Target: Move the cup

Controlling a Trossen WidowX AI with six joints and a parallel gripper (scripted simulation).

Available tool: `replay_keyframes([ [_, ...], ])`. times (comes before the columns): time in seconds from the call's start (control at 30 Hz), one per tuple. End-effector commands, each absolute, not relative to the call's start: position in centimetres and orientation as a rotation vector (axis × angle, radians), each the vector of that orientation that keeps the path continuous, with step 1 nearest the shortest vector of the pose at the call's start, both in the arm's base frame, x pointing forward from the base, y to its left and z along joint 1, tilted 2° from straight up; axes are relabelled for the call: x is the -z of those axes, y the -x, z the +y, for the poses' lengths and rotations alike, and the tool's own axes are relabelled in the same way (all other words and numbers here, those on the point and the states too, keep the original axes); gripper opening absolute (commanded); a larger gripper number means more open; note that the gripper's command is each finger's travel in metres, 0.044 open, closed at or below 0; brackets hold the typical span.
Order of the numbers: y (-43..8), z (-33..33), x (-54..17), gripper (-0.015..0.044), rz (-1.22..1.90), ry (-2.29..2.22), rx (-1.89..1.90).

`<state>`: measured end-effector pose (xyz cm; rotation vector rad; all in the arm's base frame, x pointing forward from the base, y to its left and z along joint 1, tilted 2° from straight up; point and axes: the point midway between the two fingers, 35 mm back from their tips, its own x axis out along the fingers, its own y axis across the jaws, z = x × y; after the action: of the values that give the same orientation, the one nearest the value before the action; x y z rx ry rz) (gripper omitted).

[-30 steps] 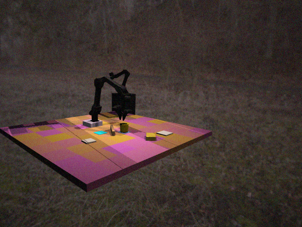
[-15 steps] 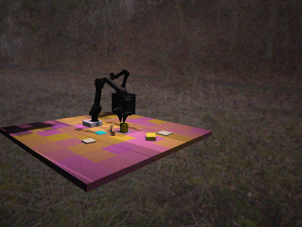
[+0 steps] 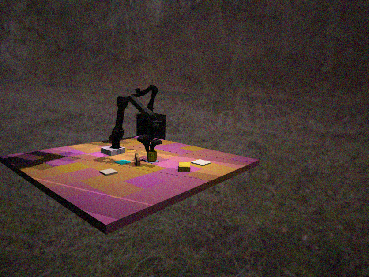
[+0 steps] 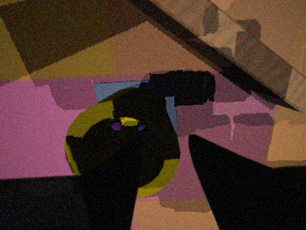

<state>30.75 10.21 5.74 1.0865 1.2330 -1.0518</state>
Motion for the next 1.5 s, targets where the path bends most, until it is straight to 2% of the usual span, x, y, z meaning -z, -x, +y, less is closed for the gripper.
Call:
replay_keyframes([
  [0.0, -30.7, 10.1, -5.0, 0.0166, 1.232, -1.083, 1.058],
  [0.4, -30.6, 10.0, -3.8, 0.0166, 1.232, -1.083, 1.059],
  [1.13, -30.6, 10.1, -4.0, 0.002, 1.234, -1.086, 1.056],
  [1.17, -30.6, 10.1, -4.0, 0.0, 1.234, -1.086, 1.056],
  [1.47, -30.6, 10.2, -6.3, 0.0, 1.233, -1.085, 1.057],
])
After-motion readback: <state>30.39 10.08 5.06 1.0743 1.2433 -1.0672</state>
